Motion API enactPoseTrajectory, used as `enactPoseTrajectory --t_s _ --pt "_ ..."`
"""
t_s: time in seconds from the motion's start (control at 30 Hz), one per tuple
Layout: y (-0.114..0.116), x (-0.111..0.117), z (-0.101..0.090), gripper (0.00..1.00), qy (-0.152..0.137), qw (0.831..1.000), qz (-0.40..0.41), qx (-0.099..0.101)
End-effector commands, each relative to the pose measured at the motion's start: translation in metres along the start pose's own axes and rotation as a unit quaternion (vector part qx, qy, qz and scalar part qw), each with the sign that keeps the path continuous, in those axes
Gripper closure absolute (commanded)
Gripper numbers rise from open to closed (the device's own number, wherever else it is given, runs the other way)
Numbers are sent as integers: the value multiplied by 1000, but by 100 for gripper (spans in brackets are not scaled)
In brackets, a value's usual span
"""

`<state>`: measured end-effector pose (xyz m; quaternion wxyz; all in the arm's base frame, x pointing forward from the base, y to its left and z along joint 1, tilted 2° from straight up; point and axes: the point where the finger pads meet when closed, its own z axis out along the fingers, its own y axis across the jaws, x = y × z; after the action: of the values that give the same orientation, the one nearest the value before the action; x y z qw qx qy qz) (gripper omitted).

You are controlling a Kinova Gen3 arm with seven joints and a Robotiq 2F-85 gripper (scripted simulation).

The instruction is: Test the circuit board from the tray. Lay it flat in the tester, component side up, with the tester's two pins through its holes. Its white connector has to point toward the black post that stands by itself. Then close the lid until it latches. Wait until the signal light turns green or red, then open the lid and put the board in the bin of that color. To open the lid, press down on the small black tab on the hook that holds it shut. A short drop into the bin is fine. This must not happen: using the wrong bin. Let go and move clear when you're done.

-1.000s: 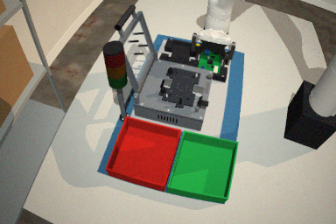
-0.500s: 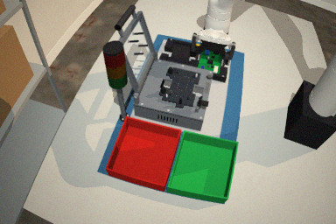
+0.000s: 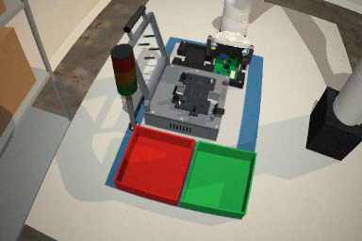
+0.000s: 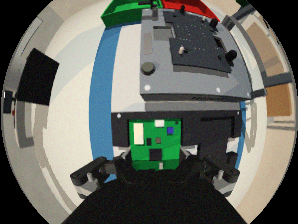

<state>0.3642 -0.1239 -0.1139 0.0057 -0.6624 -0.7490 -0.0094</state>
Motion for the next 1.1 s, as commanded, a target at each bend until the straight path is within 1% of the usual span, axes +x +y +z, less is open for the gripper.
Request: enactPoseTrajectory --t_s 0.0,0.47,0.87,1.07 --pt "-2 0 1 23 1 1000 3 1" --pt "-3 0 -9 23 2 1000 -1 2" --pt "-3 0 -26 23 1 1000 -2 1" --pt "-3 0 -28 23 1 1000 1 1"
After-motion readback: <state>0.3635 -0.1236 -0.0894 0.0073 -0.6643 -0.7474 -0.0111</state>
